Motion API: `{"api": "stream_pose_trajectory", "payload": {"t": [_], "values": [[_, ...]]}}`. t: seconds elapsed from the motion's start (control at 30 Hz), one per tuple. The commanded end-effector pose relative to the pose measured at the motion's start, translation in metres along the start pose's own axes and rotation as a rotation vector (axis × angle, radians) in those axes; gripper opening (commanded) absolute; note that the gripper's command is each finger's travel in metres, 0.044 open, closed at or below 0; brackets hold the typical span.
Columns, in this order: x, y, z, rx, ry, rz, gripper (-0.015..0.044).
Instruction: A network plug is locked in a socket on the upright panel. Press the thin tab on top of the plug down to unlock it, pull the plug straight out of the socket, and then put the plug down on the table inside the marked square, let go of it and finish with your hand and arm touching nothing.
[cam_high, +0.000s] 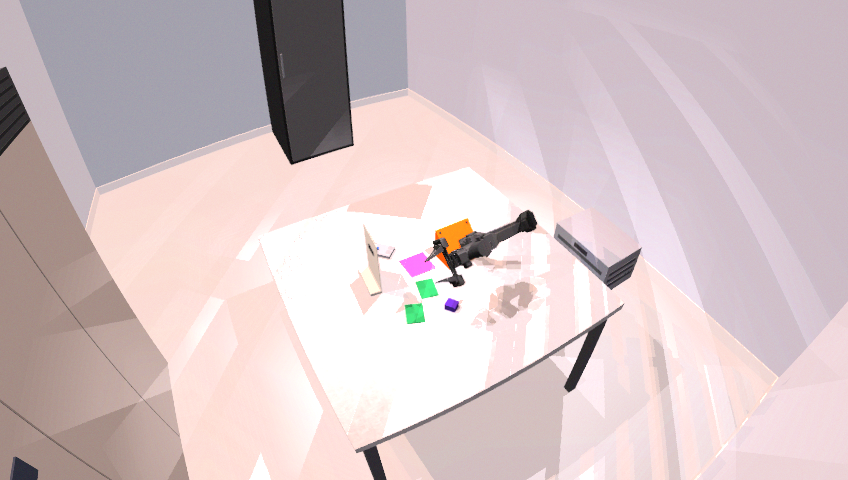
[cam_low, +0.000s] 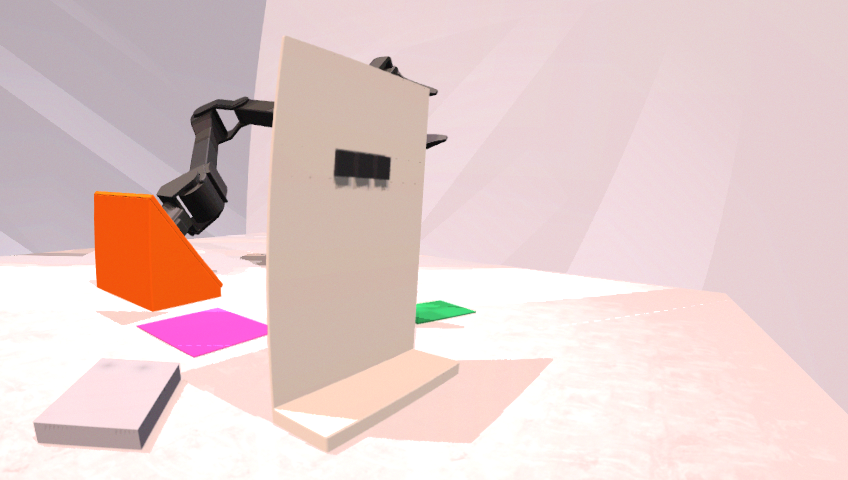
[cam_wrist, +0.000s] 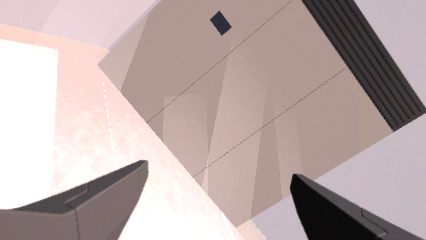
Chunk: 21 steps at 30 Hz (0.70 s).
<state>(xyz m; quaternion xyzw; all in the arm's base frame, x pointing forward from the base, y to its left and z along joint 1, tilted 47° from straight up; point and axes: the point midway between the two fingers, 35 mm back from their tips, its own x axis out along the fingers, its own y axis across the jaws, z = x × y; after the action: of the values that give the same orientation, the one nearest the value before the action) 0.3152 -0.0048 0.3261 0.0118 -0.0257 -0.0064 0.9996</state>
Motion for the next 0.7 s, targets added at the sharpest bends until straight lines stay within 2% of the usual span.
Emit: {"api": "stream_pose_trajectory", "payload": {"t": [0.0,0.27,0.67], "values": [[0.001,0.000,-0.001,-0.002,0.001,-0.001,0.0374],[0.023,-0.017,-0.035,-0.100,0.039,-0.038,0.0164],[0.045,-0.047,-0.094,-0.255,0.110,-0.091,0.0156]]}}
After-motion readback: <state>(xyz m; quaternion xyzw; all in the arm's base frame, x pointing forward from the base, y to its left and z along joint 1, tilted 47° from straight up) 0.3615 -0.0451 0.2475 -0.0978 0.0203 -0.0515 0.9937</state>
